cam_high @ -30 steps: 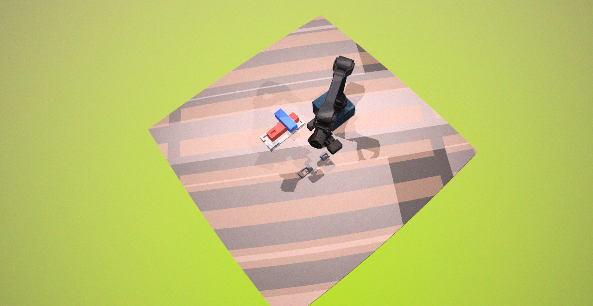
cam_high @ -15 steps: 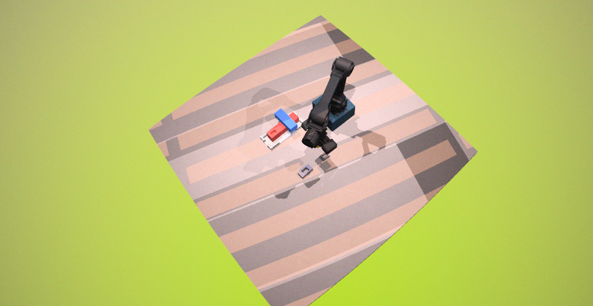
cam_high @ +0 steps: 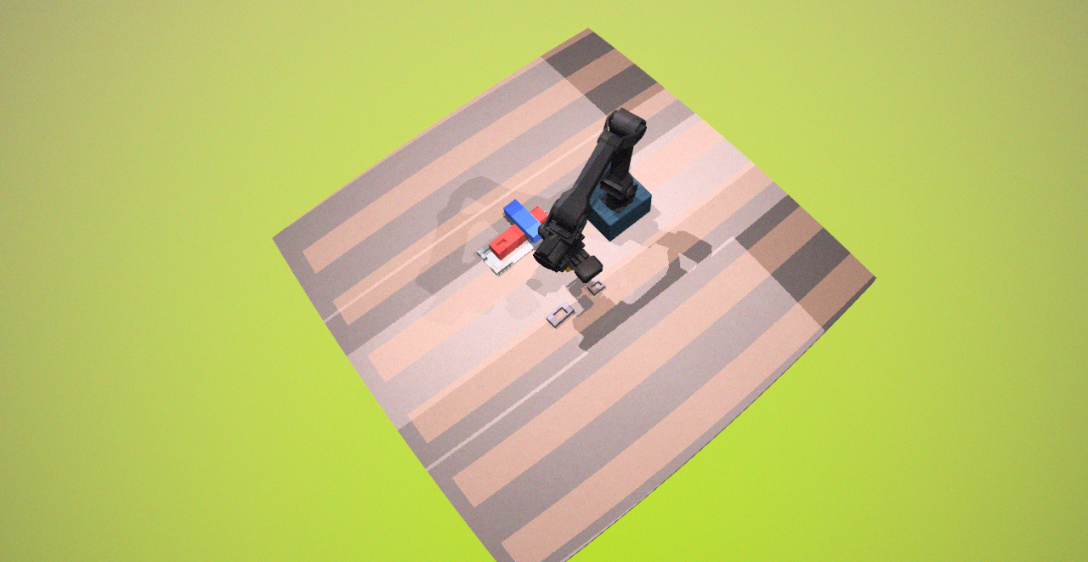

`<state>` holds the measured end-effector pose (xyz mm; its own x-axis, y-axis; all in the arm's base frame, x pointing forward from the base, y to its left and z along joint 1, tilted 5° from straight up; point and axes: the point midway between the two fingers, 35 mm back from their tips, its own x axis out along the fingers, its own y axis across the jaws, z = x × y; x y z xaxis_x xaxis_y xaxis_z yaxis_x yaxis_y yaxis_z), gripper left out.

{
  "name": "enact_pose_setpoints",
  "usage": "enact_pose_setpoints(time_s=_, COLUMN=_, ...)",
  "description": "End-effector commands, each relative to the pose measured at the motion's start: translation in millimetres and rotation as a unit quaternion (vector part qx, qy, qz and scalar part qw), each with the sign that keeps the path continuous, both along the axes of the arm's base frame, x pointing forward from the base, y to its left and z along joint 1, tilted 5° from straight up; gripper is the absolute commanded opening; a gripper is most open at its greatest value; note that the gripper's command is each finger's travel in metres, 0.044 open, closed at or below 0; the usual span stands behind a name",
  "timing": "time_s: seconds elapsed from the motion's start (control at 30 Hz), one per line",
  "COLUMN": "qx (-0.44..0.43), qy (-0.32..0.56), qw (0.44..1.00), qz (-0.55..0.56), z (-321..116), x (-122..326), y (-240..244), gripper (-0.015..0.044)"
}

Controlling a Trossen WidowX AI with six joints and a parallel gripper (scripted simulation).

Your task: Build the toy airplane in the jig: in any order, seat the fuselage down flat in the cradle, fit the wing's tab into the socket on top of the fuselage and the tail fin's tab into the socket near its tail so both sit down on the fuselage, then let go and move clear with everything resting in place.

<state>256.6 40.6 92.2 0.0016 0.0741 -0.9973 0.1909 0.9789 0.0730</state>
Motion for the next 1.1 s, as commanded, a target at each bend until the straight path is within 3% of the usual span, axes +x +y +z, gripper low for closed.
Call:
enact_pose_setpoints(time_s=0.0, qx=-0.003, qy=-0.003, qw=1.000, qz=0.002, z=-1.2, x=6.3, y=-8.1, gripper=0.0000)
enact_pose_setpoints(time_s=1.07, qx=-0.007, qy=-0.002, qw=1.000, qz=-0.001, z=-21.3, x=38.6, y=-89.8, gripper=0.0000)
